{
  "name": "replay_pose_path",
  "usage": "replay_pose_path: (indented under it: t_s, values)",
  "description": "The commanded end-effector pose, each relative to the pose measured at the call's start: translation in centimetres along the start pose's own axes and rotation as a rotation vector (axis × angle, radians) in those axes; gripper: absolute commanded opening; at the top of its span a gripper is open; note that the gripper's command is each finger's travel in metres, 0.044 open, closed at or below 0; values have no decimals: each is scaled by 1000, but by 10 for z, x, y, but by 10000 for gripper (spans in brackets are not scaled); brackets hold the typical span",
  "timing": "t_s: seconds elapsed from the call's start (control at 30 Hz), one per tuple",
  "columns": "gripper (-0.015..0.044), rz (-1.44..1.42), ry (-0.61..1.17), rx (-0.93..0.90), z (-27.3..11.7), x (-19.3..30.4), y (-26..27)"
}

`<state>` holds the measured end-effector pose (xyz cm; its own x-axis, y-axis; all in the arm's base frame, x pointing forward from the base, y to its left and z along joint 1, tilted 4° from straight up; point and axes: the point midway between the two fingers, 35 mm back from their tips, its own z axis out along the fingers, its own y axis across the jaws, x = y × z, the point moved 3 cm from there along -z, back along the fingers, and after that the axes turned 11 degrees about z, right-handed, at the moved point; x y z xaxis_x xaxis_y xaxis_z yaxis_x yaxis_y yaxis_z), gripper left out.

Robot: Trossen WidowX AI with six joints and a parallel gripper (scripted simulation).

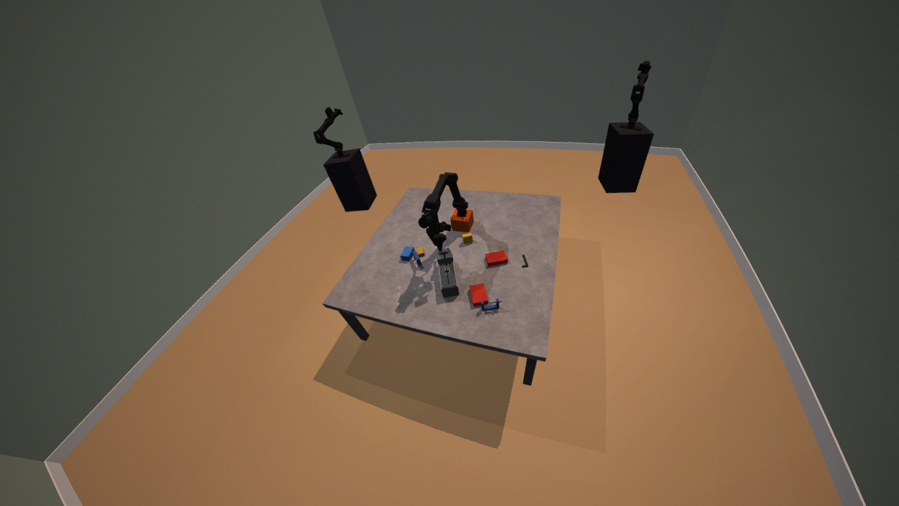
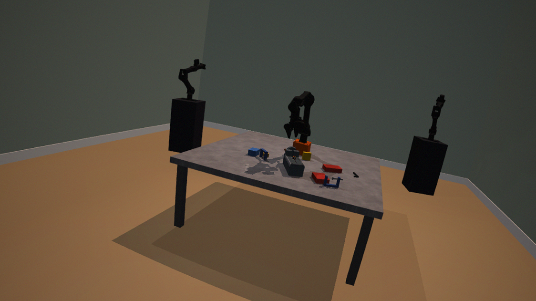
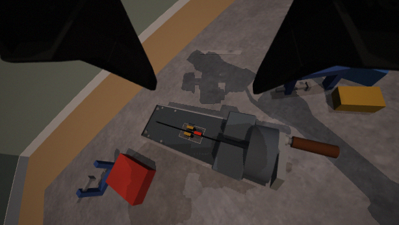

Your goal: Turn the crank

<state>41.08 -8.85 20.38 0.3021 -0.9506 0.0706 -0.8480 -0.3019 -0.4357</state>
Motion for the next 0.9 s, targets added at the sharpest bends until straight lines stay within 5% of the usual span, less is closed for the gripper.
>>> replay_pose_path:
  t_s: [0.0, 0.87]
  values:
    - [440, 167, -9, 40, -4, 3, 9]
    - [440, 1447, -242, 271, -21, 5, 96]
